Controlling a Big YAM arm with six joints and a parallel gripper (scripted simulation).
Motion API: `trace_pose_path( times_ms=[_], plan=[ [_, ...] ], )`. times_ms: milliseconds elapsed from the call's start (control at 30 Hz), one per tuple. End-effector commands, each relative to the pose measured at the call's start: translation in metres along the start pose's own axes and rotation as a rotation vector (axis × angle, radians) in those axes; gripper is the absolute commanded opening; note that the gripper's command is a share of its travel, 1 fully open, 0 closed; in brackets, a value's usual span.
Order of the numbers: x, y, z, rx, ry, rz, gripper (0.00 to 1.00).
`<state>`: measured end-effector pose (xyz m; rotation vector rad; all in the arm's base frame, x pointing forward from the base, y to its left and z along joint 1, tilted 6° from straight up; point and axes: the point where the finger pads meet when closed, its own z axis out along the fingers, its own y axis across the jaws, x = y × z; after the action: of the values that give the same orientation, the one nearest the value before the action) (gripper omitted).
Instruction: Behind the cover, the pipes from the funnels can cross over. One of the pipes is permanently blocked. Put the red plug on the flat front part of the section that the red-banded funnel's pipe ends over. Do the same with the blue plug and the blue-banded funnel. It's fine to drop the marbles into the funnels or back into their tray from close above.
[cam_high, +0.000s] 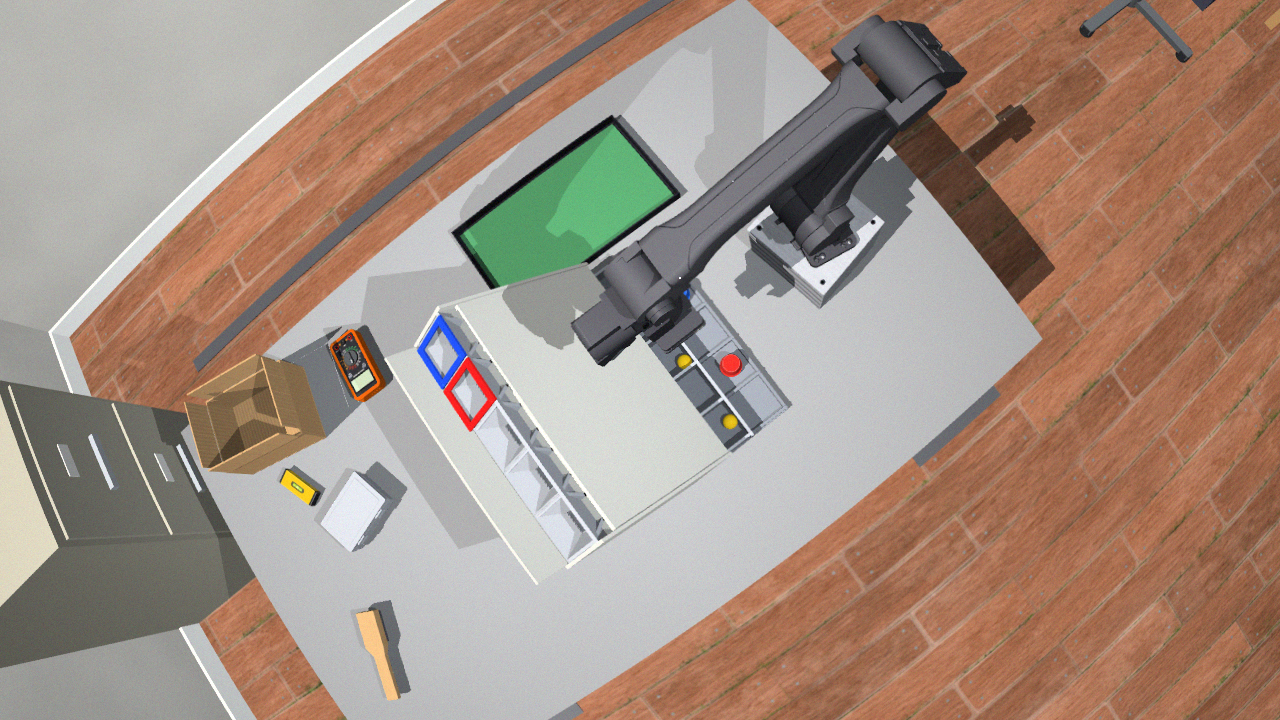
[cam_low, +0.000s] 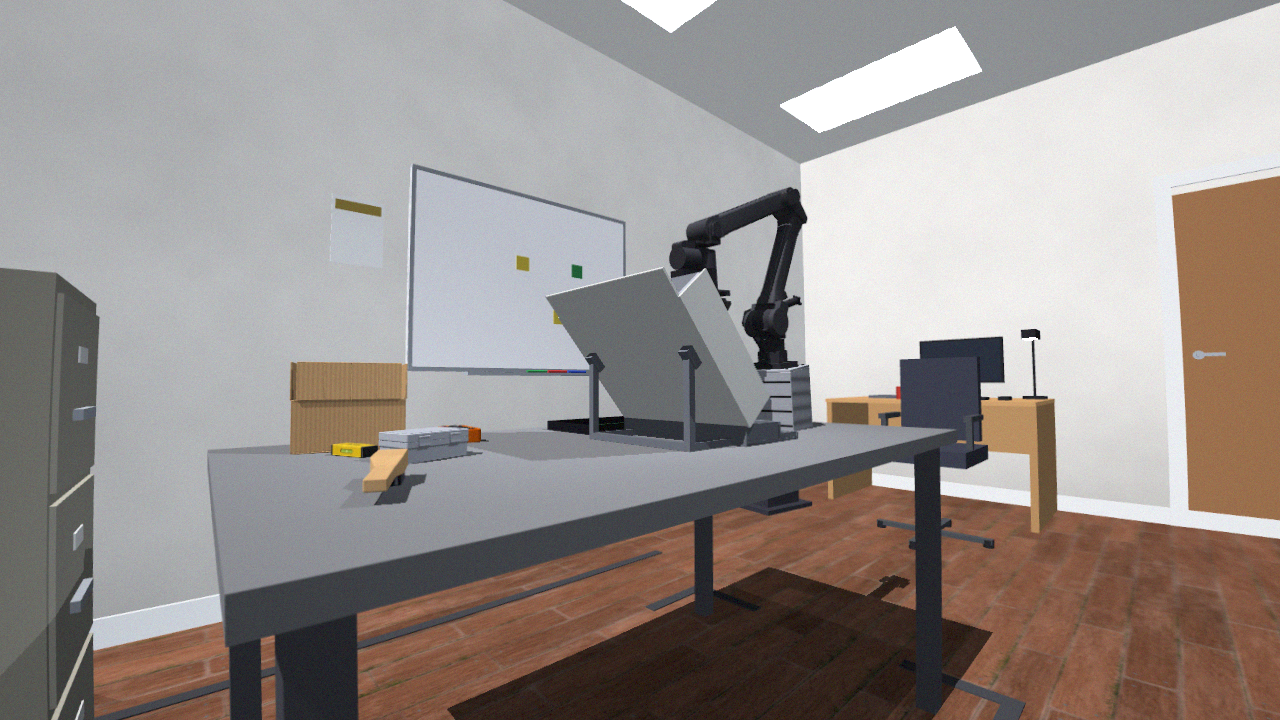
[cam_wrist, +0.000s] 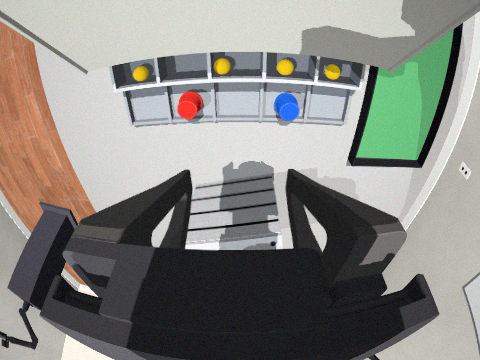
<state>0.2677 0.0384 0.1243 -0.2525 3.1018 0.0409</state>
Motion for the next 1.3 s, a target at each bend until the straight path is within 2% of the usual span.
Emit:
trace_pose_path(
  times_ms=[0, 433, 500, 533, 1267],
  plan=[
    [-0.021, 0.003, -0.018, 0.0, -0.046, 0.0, 0.59],
    [-0.021, 0.003, -0.018, 0.001, -0.095, -0.001, 0.59],
    [-0.021, 0.003, -0.018, 0.001, -0.095, -0.001, 0.59],
    [-0.01, 0.0, -0.005, 0.0, -0.042, 0.001, 0.59],
    [-0.011, 0.0, -0.007, 0.0, -0.052, 0.0, 0.59]
  ],
)
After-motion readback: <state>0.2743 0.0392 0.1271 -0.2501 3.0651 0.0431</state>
